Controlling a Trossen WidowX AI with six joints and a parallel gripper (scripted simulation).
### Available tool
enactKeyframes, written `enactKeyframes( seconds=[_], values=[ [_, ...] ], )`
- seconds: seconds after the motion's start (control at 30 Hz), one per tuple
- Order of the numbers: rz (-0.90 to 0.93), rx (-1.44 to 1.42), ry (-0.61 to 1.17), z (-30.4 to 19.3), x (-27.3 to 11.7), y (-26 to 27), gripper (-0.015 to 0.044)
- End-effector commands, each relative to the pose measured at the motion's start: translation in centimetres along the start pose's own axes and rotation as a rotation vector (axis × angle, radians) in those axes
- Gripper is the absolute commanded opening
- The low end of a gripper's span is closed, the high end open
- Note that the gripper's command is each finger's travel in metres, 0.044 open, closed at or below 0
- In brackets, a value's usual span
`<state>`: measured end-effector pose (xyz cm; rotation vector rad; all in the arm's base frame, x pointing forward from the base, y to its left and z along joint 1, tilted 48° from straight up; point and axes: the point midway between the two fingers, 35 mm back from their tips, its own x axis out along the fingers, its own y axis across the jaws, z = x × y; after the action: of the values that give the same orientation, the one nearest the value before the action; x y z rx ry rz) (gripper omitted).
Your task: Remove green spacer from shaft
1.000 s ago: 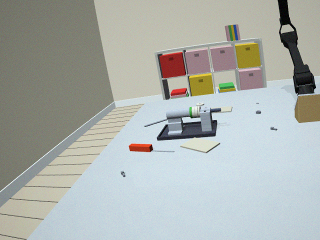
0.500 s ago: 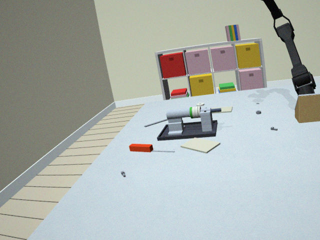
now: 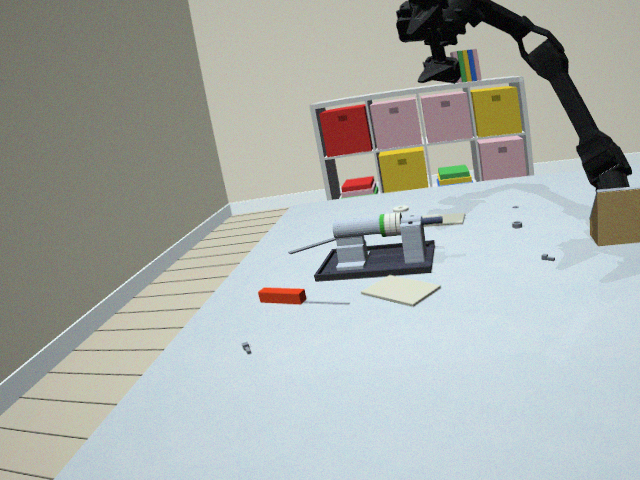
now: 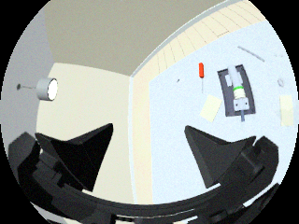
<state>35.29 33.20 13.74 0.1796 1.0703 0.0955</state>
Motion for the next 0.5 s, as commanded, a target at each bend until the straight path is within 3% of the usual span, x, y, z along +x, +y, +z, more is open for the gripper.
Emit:
enactKeyframes(
  seconds=[0.0, 0.23, 0.47],
  values=[
    [-0.192, -0.026, 0.038, 0.9, 3.0, -5.1, 0.0440],
    [-0.597, -0.108, 0.178, 1.8, 6.5, -16.3, 0.0440],
    [-0.963, -0.241, 0.410, 1.6, 7.0, -27.0, 0.0440]
  ],
)
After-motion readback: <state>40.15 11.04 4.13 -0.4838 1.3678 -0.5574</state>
